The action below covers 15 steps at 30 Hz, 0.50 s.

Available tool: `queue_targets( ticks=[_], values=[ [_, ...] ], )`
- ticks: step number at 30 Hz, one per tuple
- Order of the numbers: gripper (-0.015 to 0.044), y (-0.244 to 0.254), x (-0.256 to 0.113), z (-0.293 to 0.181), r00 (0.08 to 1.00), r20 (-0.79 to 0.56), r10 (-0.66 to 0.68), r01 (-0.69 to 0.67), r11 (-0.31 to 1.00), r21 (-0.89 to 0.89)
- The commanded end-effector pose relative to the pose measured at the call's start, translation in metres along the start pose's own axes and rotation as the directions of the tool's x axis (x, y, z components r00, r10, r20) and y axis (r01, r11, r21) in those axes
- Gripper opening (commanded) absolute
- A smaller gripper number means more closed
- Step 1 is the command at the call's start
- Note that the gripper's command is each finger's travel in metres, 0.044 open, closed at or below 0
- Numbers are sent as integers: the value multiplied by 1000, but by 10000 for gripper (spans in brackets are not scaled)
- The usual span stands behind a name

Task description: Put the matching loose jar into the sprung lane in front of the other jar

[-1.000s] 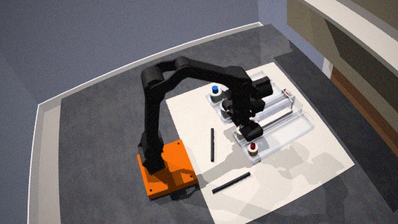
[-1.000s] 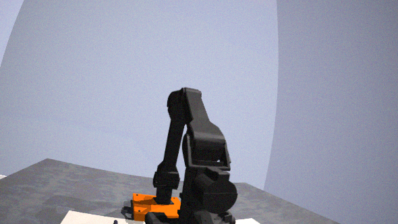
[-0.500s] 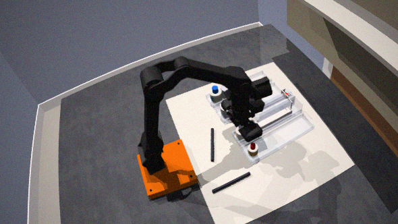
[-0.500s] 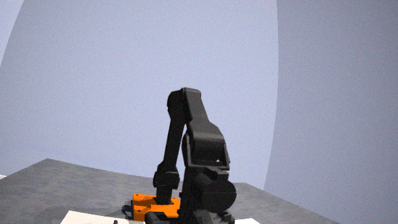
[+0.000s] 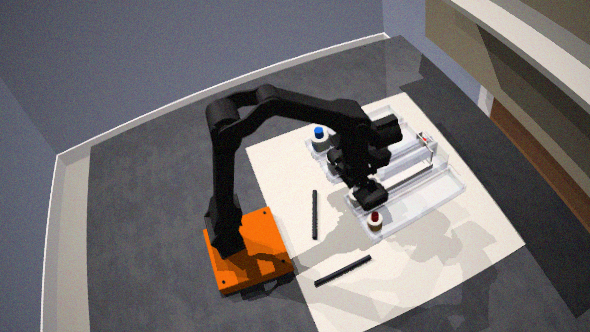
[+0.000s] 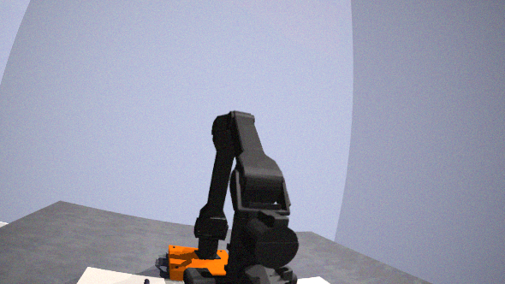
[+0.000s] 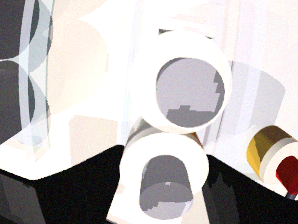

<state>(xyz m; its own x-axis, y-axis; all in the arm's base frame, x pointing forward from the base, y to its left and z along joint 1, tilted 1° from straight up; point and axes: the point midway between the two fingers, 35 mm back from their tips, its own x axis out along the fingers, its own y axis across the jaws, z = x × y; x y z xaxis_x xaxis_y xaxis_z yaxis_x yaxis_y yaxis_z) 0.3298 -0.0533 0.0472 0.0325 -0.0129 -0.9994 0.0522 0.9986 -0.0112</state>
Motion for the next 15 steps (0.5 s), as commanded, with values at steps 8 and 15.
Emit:
queue_targets(
  ticks=[8, 15],
  values=[
    [53, 0, 0, 0, 1000, 3, -2, 2, 1000, 0],
    [236, 0, 0, 0, 1000, 3, -2, 2, 1000, 0]
  ],
)
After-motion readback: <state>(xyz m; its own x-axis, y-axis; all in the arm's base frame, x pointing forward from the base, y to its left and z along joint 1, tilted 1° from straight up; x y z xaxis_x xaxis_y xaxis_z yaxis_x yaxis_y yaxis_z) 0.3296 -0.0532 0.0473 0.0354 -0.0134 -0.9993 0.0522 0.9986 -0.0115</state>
